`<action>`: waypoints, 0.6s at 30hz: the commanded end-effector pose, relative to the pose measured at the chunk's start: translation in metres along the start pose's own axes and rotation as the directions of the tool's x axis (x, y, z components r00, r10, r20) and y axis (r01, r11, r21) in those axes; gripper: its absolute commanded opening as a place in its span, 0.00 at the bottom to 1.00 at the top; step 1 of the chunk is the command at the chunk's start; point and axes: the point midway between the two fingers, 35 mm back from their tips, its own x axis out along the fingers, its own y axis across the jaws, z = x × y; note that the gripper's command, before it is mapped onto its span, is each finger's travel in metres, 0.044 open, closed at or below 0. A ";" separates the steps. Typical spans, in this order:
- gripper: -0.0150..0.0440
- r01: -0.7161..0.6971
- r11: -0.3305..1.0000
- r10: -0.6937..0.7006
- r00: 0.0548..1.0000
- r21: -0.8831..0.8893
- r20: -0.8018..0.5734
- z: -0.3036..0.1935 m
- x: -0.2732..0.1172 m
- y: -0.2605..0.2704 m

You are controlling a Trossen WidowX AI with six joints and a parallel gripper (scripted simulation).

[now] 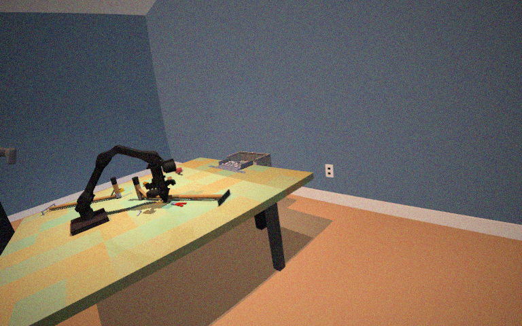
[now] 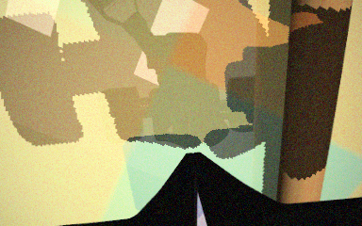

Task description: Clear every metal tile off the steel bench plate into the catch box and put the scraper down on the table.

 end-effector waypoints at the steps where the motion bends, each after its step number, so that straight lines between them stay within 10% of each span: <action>1: 0.25 0.004 1.000 -0.004 1.000 -0.005 0.003 0.001 0.002 -0.004; 18: 0.25 0.013 1.000 -0.013 1.000 -0.005 -0.008 -0.002 0.001 -0.021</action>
